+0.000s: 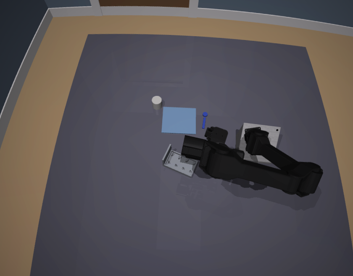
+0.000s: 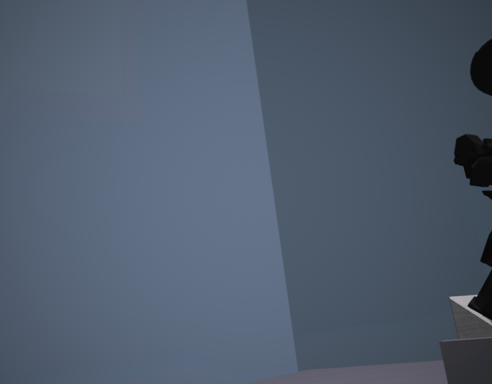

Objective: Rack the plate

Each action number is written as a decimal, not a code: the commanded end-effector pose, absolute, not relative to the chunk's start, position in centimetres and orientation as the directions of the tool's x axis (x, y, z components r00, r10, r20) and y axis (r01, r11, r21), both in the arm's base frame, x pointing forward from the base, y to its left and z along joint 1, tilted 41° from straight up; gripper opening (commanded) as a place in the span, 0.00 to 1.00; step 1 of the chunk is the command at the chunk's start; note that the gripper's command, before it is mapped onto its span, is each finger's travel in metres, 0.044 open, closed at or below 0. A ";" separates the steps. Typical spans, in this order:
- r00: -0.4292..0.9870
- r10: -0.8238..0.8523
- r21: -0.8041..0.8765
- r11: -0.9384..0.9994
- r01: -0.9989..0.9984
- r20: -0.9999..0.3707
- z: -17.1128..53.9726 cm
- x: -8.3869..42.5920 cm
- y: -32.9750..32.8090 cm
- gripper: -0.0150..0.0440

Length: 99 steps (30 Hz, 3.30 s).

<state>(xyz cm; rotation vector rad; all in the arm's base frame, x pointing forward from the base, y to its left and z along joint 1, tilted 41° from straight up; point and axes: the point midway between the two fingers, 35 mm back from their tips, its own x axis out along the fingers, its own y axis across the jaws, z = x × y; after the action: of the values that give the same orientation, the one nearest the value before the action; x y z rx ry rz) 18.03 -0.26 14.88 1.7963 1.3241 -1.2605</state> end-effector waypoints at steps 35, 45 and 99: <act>0.157 -0.245 0.143 0.071 0.987 -0.957 8.5 19.3 -0.1 0.25; 0.285 -0.368 0.229 0.189 0.955 -0.885 8.0 20.1 0.4 0.25; 0.873 -0.410 0.637 0.606 0.477 -0.265 11.0 20.6 6.1 0.25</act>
<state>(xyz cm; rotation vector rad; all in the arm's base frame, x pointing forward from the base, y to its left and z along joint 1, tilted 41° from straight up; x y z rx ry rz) 20.54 6.08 10.99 0.7574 0.1022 -0.5153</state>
